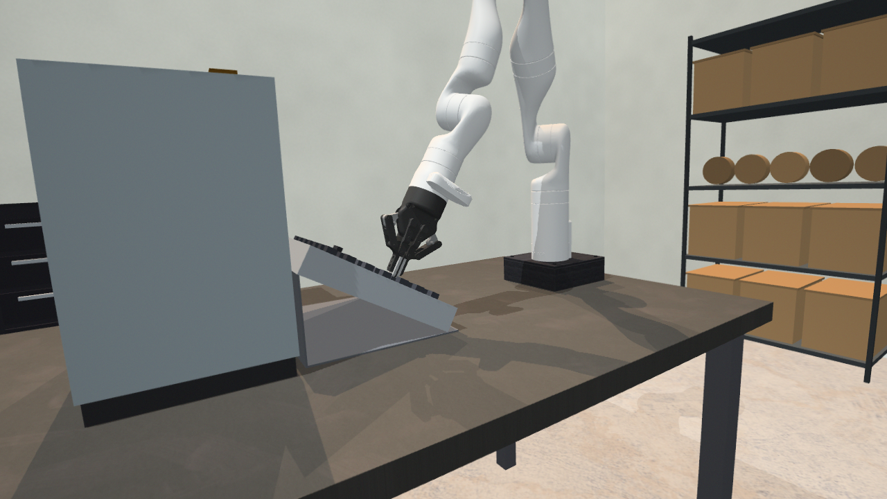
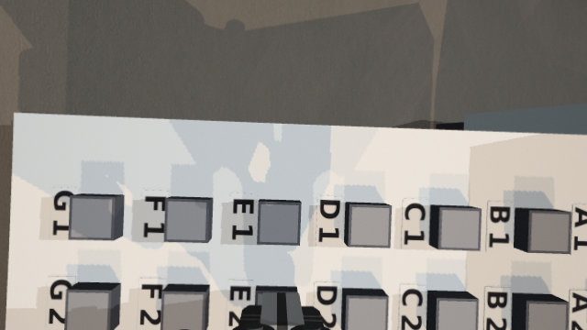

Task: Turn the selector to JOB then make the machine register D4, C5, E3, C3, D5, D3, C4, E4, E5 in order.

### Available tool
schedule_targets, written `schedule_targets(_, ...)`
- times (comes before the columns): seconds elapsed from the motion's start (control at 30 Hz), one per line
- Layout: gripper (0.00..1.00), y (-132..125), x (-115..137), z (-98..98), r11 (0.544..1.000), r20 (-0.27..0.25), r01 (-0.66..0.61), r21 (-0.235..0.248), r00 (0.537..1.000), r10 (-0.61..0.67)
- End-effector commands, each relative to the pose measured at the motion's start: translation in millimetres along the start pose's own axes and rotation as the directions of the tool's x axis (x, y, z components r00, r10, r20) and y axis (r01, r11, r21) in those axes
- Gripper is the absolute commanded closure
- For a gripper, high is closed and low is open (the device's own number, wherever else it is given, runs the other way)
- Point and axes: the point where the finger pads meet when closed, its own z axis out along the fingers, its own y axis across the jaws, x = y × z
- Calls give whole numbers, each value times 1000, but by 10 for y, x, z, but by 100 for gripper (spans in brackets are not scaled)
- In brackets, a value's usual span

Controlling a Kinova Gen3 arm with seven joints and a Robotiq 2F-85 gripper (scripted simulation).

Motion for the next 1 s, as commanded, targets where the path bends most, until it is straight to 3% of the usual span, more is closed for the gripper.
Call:
schedule_targets(0.0,90,24,18,13,1000,-4,-13,-5,1000,13)
schedule_targets(0.53,90,24,18,-25,1000,-4,-13,-5,1000,13)
schedule_targets(0.97,90,24,17,-232,1000,-4,-12,-5,1000,12)
